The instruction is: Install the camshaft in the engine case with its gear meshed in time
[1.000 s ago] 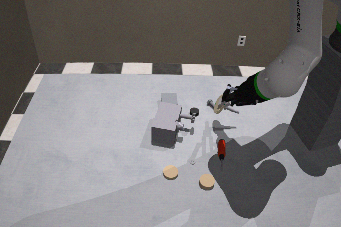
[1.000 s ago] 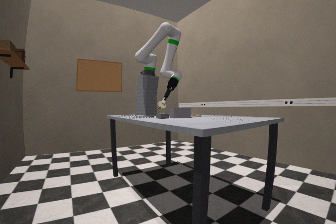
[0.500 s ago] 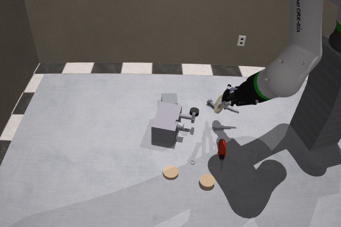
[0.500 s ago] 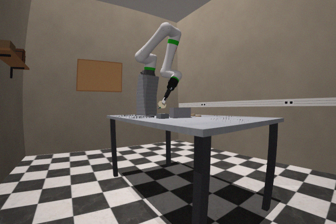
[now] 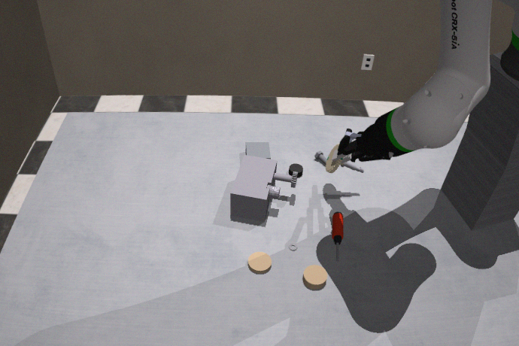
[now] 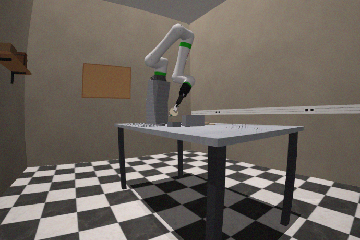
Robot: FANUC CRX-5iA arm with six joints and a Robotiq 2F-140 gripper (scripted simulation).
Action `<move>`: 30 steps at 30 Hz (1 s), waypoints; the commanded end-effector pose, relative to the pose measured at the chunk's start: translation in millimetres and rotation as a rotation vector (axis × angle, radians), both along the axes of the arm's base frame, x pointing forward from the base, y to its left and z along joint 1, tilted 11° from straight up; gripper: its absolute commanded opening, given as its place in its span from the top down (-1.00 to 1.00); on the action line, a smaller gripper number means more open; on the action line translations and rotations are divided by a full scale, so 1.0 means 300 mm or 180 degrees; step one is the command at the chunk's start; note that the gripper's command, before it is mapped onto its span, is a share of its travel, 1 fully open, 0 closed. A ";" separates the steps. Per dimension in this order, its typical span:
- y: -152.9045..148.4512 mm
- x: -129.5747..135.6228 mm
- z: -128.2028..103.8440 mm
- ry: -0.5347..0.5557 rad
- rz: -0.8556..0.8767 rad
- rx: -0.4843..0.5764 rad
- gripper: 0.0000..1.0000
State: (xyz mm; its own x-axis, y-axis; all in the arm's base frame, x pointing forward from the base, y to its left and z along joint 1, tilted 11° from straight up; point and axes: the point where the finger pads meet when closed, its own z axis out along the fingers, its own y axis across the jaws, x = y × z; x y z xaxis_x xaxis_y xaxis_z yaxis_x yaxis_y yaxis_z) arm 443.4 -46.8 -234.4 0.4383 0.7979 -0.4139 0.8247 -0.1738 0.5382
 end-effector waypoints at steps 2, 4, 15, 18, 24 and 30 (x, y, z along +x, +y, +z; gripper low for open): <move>0.002 0.003 0.003 -0.0055 -0.0078 0.0019 0.72; 0.008 0.008 0.006 -0.0167 -0.0244 0.0059 0.72; 0.101 0.061 0.039 -0.1218 -0.1810 0.0465 0.72; 0.163 0.098 0.062 -0.1535 -0.2255 0.0637 0.72; 0.270 0.165 0.103 -0.2153 -0.3122 0.1014 0.72; 0.313 0.191 0.118 -0.2693 -0.3952 0.1297 0.72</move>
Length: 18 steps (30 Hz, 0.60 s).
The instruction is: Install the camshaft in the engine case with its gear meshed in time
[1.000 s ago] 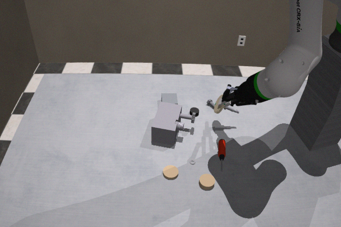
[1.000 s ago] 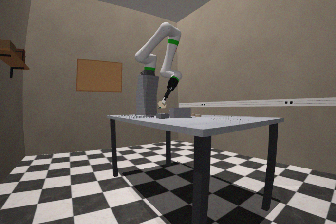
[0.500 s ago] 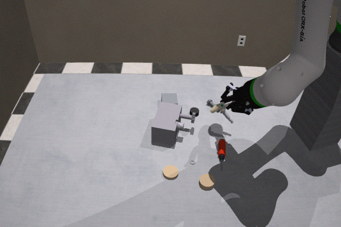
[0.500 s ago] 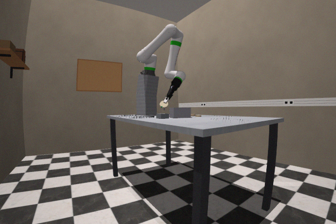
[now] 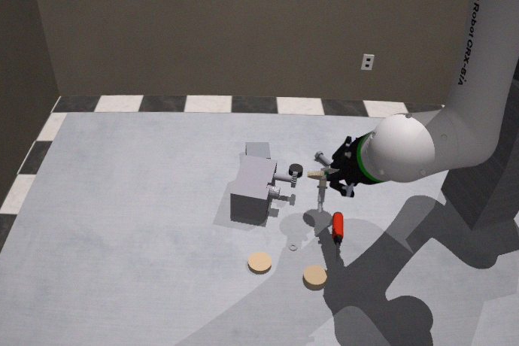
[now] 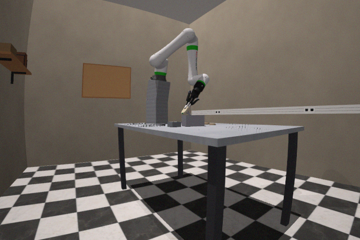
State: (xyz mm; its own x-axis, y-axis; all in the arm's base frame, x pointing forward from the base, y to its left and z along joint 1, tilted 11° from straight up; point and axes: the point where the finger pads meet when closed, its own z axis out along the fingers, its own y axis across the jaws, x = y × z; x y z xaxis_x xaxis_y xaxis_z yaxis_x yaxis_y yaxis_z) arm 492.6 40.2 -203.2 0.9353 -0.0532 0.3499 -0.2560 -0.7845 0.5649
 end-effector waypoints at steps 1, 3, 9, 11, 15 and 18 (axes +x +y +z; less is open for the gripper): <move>0.031 0.032 0.017 -0.0415 -0.0769 0.0170 0.72; 0.041 0.038 0.021 -0.0618 -0.1117 0.0278 0.72; 0.051 0.044 0.024 -0.1186 -0.2162 0.0564 0.72; 0.051 0.044 0.024 -0.1366 -0.2507 0.0646 0.72; 0.051 0.044 0.023 -0.1682 -0.3125 0.0777 0.72; 0.051 0.045 0.018 -0.1919 -0.3577 0.0867 0.72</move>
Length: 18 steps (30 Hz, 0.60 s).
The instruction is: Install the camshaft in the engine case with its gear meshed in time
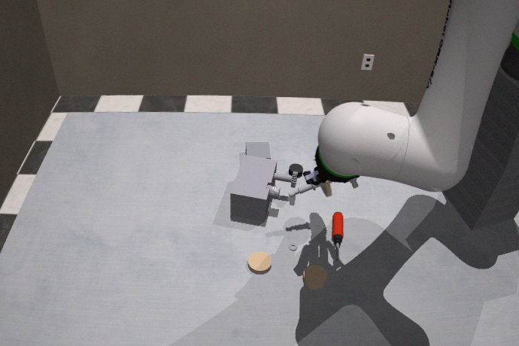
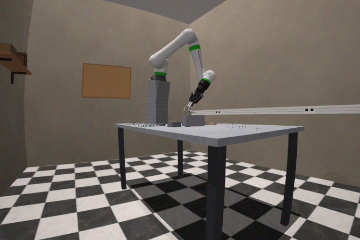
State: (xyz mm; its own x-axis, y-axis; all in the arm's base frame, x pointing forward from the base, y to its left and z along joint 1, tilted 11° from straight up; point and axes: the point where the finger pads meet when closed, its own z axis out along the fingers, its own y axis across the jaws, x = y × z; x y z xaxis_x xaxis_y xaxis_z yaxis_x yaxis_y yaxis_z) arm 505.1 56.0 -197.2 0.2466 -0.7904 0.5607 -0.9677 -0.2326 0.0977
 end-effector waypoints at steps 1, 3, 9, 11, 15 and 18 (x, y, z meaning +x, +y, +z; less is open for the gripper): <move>-0.002 0.004 -0.005 -0.0421 -0.0774 0.0131 0.72; -0.002 0.005 -0.013 -0.0594 -0.1110 0.0193 0.72; 0.000 0.012 -0.049 -0.0871 -0.1604 0.0271 0.72; 0.000 0.014 -0.056 -0.0871 -0.1604 0.0271 0.72; 0.001 0.018 -0.081 -0.0871 -0.1604 0.0271 0.72; 0.002 0.023 -0.108 -0.0871 -0.1604 0.0271 0.72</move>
State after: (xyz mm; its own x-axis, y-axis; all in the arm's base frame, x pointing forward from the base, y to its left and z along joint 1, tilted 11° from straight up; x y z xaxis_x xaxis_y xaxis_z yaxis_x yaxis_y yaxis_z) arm 510.6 56.2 -226.0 -0.3162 -0.8177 0.4810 -0.9486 0.2673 -0.1693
